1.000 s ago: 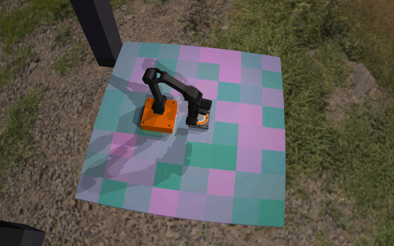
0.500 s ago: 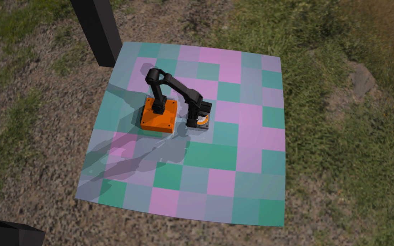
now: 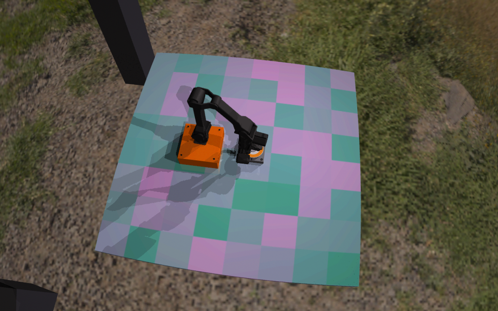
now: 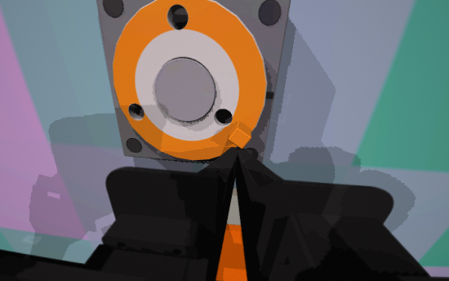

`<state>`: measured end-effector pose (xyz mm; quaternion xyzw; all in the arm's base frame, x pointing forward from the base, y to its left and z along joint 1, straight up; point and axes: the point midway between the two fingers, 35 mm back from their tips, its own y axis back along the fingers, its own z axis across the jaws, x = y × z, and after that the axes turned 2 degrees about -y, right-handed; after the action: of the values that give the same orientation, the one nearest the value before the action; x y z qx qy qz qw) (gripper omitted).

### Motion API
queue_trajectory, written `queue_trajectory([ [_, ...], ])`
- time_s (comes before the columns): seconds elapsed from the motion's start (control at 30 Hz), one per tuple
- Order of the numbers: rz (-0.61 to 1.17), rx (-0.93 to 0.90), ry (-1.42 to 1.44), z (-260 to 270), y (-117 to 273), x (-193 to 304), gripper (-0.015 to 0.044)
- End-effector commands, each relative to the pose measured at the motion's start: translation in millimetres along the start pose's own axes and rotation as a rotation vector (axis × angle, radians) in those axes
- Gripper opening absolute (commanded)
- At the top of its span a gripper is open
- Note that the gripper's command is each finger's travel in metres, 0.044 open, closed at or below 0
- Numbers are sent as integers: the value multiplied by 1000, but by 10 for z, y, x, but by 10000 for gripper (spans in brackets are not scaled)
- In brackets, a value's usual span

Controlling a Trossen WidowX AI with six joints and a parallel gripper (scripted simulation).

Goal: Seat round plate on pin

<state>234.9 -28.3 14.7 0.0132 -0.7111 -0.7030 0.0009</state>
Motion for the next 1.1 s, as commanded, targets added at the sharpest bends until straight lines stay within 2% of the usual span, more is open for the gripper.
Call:
queue_trajectory([
  [0.0,-2,-5,3,-34,-5,-64,0],
  [0.9,-4,-4,3,-122,-6,-251,0],
  [1.07,-4,-4,3,-126,200,-252,0],
])
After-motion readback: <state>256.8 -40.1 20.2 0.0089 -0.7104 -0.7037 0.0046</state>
